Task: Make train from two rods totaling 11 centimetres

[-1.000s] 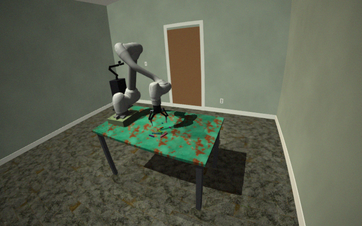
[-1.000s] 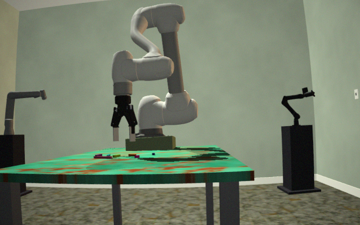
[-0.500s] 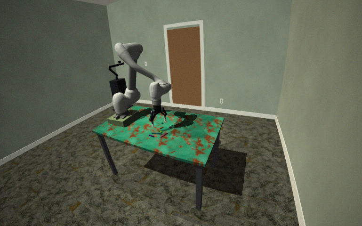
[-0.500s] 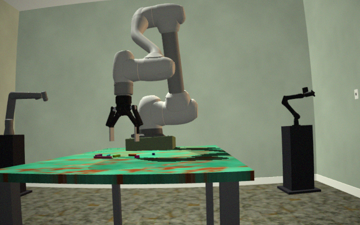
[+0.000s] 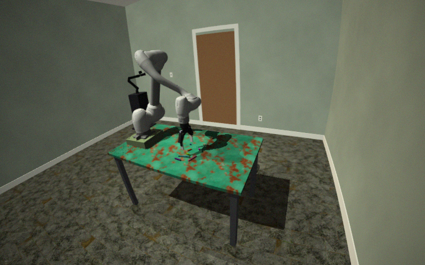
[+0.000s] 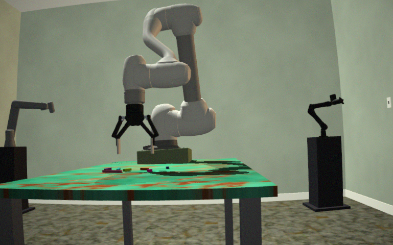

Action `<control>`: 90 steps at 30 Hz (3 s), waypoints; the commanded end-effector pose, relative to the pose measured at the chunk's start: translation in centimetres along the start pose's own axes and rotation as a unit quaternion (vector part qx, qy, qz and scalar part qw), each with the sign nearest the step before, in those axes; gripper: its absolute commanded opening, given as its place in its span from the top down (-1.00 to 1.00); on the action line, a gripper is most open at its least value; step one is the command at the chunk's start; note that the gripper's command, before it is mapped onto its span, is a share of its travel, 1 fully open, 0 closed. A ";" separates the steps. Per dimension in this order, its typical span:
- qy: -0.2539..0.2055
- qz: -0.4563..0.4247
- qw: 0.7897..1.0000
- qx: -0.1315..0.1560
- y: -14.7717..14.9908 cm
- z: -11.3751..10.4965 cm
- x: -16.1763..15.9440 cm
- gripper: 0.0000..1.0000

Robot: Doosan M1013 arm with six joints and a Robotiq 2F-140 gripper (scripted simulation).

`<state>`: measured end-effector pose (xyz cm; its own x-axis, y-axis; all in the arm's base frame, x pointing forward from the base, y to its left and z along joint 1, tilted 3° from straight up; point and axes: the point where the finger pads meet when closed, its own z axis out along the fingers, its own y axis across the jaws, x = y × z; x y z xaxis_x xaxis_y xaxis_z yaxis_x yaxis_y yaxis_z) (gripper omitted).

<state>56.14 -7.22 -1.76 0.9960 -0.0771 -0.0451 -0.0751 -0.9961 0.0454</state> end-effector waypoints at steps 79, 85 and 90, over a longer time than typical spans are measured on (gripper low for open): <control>0.000 -0.011 1.000 0.004 0.0 0.0 0.0 -1.00; 0.000 -0.011 1.000 0.004 2.3 0.0 2.5 -1.00; 0.000 -0.011 1.000 0.004 4.0 0.0 4.1 -1.00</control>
<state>59.09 -10.61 -1.74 0.9974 -0.0558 -0.0455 -0.0541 -0.9978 0.0376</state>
